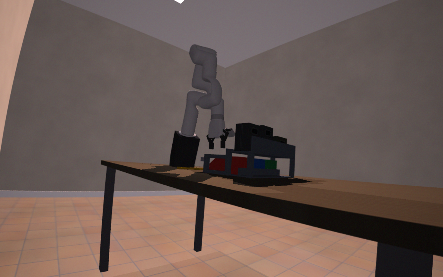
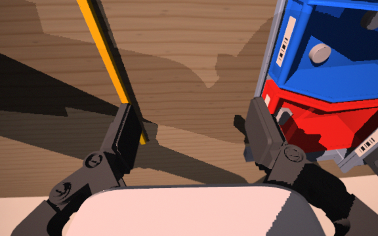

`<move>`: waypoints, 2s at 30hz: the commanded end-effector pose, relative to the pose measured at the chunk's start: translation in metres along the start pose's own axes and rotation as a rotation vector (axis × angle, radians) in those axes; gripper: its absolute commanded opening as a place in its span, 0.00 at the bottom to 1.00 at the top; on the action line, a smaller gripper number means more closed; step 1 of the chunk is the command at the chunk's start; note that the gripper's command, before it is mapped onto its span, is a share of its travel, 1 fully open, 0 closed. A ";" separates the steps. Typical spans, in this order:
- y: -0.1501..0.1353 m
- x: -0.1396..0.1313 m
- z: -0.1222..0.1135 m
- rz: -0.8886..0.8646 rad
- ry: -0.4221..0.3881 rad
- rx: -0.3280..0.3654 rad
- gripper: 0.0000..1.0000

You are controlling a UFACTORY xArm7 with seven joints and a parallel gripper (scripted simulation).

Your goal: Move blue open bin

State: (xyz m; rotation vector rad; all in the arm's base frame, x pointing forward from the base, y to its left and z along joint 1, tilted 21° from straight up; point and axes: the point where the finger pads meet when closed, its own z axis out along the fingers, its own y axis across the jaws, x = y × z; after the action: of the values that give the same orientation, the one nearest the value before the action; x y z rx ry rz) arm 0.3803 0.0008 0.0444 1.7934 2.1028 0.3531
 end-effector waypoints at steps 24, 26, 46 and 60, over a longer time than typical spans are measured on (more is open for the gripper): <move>0.094 0.000 0.007 -0.003 -0.017 0.058 1.00; 0.105 0.000 0.008 -0.004 -0.014 0.074 1.00; 0.148 0.000 0.011 -0.004 -0.014 0.073 1.00; 0.138 0.001 0.010 -0.004 -0.014 0.073 1.00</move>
State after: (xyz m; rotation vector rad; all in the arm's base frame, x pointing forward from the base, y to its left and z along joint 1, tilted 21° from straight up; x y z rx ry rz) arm 0.5100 0.0240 0.0910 1.8294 2.1371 0.2620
